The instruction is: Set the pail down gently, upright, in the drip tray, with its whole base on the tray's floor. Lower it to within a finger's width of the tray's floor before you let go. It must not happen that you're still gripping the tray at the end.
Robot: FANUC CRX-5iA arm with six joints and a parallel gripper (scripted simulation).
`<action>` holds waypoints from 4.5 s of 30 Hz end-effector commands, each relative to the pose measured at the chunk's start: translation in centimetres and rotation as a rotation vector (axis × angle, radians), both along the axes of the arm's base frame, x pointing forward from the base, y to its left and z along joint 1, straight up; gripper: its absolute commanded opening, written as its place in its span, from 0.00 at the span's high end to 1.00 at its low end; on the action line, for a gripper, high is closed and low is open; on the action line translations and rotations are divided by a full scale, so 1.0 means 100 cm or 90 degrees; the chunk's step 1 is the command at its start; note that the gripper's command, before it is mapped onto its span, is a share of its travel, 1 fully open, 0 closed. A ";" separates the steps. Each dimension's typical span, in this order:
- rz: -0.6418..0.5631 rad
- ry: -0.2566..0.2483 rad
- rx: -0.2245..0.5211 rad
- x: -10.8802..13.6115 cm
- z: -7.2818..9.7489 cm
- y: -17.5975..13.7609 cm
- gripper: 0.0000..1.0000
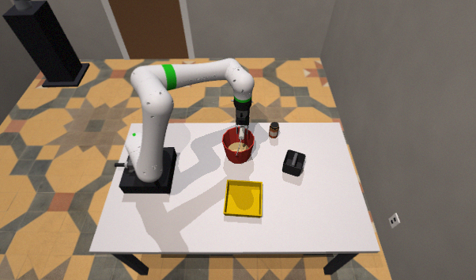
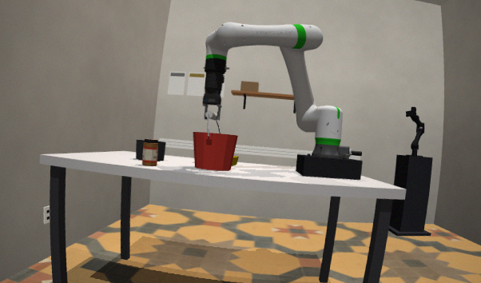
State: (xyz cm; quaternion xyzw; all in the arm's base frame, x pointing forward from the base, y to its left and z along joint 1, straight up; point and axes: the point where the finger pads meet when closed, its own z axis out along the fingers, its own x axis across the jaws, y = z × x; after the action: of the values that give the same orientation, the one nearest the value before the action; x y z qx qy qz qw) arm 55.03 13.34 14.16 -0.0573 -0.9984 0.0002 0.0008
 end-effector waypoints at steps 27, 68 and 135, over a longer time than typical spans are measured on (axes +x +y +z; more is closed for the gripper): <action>0.000 -0.002 0.000 0.001 0.002 0.000 1.00; 0.000 -0.002 0.000 0.001 0.022 0.000 1.00; 0.000 -0.002 0.000 0.001 0.092 0.000 1.00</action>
State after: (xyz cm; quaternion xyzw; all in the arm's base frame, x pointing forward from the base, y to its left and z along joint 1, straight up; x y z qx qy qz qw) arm 55.05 13.35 23.14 -0.0572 -0.9984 0.0001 0.0009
